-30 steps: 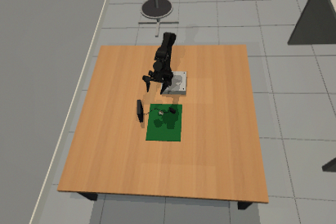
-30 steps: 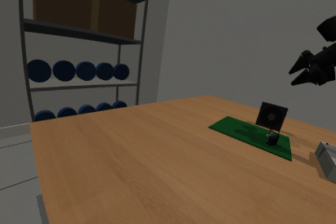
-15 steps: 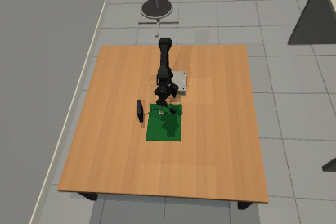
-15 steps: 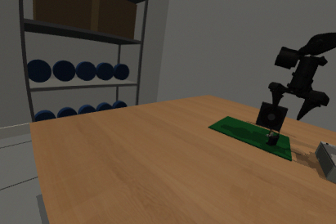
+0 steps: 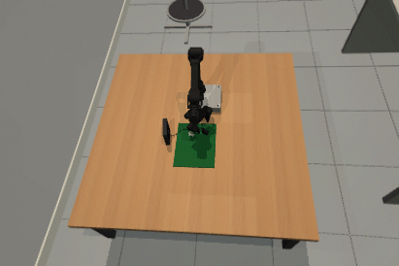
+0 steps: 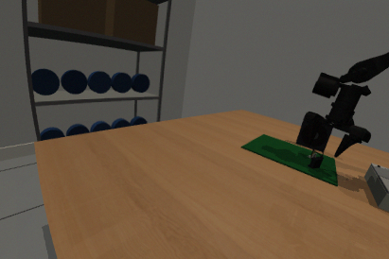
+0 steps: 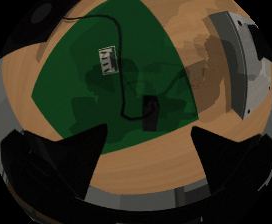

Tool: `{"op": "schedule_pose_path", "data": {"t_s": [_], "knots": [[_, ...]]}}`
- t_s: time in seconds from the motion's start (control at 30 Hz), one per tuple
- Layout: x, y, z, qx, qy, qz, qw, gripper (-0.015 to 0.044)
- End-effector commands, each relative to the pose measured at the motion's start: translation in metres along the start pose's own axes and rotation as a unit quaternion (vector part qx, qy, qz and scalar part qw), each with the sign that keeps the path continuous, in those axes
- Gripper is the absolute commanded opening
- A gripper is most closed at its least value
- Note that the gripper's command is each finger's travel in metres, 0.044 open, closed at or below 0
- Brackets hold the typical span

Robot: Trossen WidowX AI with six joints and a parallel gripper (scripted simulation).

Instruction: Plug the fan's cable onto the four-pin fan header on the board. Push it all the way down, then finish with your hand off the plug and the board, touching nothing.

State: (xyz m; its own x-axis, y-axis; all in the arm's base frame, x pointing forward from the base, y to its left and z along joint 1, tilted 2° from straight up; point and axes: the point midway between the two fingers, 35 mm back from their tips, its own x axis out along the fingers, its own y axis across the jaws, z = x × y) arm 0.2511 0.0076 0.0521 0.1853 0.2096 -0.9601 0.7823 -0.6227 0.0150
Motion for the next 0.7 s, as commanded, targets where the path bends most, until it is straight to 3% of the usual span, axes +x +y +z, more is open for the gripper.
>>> {"op": "schedule_pose_path", "data": {"t_s": [0.0, 0.67], "knots": [[0.005, -0.001, 0.001, 0.0, 0.001, -0.001, 1.0, 0.044], [0.037, -0.001, 0.009, 0.0, 0.001, -0.001, 1.0, 0.044]]}}
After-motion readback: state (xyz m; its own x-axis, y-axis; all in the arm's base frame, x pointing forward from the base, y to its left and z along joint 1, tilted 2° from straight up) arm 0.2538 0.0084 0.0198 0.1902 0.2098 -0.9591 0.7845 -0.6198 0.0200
